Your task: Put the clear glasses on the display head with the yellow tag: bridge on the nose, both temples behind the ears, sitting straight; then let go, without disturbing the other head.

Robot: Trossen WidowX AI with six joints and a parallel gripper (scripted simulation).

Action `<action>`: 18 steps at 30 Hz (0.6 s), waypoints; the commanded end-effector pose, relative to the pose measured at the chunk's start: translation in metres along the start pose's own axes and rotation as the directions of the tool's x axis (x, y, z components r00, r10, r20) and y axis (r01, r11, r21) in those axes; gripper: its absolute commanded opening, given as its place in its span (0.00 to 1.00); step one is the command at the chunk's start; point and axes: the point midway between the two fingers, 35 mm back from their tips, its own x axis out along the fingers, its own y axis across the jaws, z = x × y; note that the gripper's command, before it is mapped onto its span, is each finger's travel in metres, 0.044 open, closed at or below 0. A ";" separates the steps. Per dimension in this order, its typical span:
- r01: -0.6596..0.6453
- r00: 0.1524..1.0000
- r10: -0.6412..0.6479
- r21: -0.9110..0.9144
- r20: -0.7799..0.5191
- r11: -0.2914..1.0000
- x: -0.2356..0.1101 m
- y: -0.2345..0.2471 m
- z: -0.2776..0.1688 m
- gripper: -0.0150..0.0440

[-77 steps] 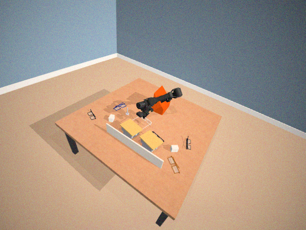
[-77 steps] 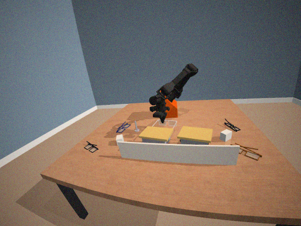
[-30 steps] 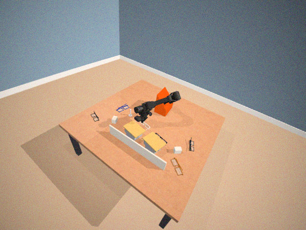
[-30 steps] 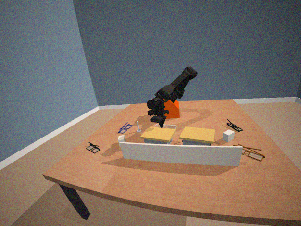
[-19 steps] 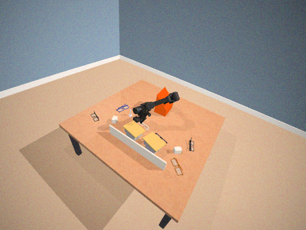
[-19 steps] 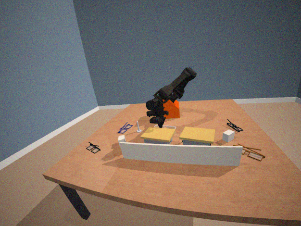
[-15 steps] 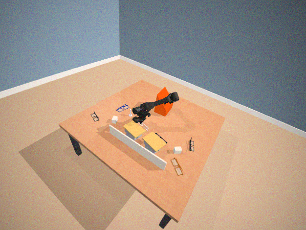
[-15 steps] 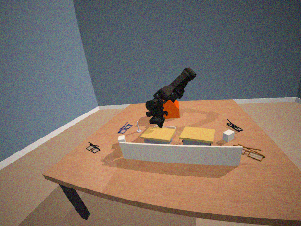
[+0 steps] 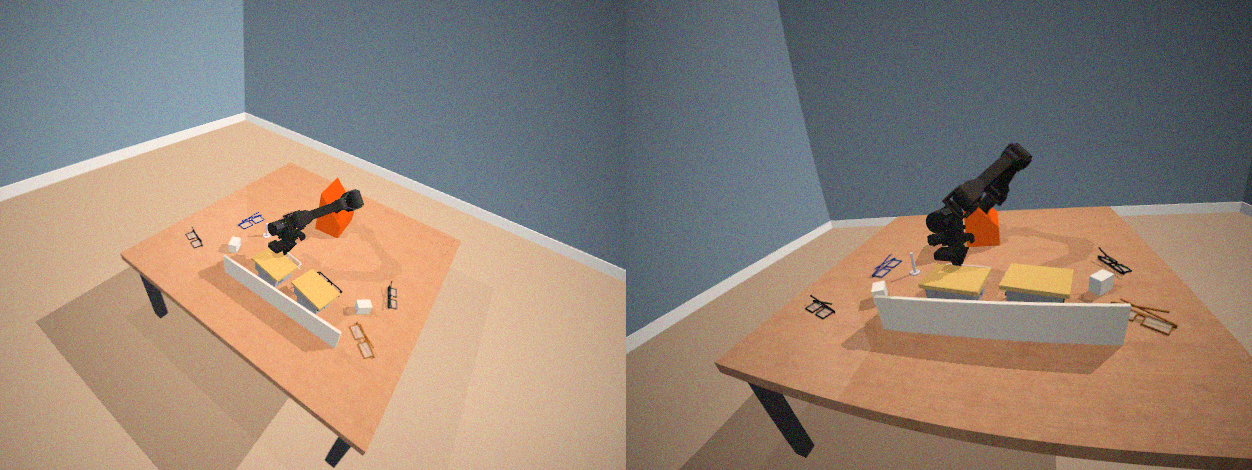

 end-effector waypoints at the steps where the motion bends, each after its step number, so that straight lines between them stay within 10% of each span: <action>1: -0.002 1.000 0.002 0.001 -0.002 1.000 0.000 0.004 -0.001 0.25; 18: -0.002 1.000 0.002 0.001 -0.002 1.000 0.002 0.004 -0.001 0.25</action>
